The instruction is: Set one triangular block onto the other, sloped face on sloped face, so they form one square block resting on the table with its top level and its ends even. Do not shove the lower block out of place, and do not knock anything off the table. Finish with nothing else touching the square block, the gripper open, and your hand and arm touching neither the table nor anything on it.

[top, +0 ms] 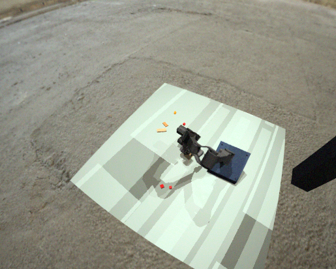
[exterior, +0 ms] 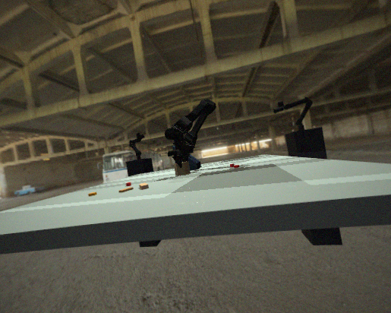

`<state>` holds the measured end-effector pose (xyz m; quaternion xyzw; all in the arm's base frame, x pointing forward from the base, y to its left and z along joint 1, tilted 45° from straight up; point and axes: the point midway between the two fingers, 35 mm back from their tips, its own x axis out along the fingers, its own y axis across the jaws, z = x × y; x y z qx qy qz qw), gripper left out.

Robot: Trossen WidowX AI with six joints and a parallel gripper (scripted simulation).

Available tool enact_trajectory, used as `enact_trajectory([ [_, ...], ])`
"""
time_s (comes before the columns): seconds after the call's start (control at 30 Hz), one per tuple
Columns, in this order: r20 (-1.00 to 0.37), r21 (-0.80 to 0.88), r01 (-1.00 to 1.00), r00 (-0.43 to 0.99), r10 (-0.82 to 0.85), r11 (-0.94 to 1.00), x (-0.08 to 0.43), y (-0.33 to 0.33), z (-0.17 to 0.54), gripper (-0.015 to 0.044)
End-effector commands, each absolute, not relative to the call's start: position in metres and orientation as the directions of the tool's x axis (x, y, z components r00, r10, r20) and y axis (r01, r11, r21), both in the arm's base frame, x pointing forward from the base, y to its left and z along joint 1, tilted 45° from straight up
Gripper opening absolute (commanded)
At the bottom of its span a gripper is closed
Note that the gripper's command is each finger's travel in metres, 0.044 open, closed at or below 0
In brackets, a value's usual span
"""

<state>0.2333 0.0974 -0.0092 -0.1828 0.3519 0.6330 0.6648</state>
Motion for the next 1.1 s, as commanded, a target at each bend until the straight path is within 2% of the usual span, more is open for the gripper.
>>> enact_trajectory([
  [0.0,-0.697,0.207,-0.969,-0.049,0.716,0.134,0.2328,0.0979,-0.0095,0.0000],
  [0.93,-0.696,0.209,-0.969,-0.053,0.716,0.132,0.2326,0.0986,-0.0107,0.0000],
  [1.07,-0.698,0.204,-0.970,-0.049,0.714,0.132,0.2331,0.0982,-0.0107,0.0105],
])
